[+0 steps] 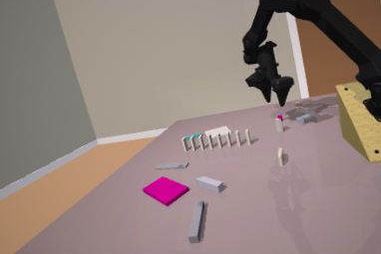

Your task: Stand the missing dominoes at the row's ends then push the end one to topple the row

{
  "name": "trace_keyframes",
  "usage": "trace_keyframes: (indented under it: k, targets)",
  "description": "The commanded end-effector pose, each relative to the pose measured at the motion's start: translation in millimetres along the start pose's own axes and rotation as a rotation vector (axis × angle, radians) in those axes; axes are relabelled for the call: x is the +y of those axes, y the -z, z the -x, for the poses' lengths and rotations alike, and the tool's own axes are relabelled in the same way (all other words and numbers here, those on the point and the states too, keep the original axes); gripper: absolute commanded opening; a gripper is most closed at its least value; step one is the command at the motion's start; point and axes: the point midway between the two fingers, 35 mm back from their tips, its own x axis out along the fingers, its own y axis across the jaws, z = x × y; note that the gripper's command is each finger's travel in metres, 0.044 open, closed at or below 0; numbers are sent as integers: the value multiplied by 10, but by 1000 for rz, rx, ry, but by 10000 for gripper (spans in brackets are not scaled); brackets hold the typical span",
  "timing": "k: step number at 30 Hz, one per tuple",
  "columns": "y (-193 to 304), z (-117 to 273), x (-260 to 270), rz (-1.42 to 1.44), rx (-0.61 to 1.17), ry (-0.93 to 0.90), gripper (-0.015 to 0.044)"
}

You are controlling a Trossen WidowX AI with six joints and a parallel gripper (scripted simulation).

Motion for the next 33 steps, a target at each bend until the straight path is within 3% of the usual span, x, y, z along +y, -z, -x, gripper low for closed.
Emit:
trace_keyframes:
  k: [1, 5, 12, 27, 33]
  targets:
    - [-26, 15, 42, 28, -19, -32, 440]
    - [-30, -46, 39, 28, -19, -32, 440]
    - [-44, -625, 68, 29, -21, -34, 440]
    - [-46, -789, 80, 29, -22, -35, 440]
    - [-46, -789, 80, 29, -22, -35, 283]
